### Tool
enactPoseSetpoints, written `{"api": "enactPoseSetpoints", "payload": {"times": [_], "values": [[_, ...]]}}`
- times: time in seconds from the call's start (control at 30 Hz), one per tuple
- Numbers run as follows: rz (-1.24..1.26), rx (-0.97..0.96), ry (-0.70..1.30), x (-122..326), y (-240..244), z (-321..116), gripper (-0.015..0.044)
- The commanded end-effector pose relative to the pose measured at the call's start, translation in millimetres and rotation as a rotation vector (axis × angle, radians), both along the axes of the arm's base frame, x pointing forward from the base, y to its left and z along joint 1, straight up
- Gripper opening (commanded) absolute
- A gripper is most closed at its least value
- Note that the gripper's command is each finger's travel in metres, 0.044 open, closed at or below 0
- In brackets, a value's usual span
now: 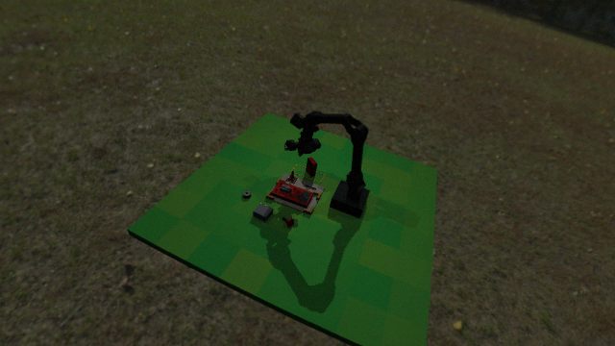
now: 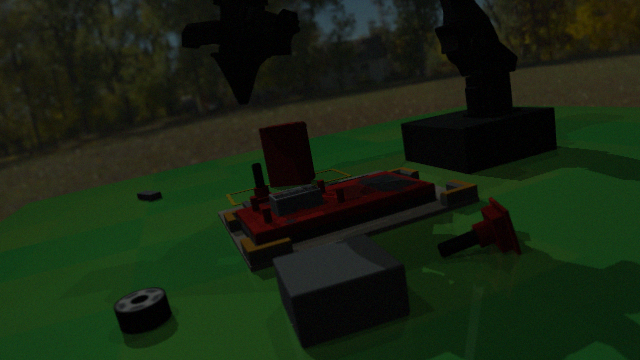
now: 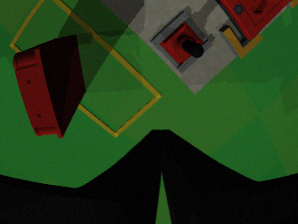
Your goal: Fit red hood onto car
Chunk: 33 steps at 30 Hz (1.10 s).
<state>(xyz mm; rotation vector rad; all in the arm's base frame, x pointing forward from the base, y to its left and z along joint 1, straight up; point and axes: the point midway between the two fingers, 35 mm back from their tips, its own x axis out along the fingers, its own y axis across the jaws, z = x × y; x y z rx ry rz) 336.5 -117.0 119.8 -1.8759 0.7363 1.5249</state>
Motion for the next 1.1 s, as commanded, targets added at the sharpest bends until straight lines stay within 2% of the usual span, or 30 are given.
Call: {"api": "enactPoseSetpoints", "payload": {"times": [0.0,0.3,0.6,1.07], "values": [[0.054,0.027,0.155,-32.0,-25.0,-16.0,0.0],[0.057,0.029,0.162,-33.1,-26.1,-21.5,0.0],[0.057,0.029,0.162,-32.5,-26.4,-60.9,0.0],[0.057,0.029,0.163,-35.9,-30.6,-61.8,0.0]]}}
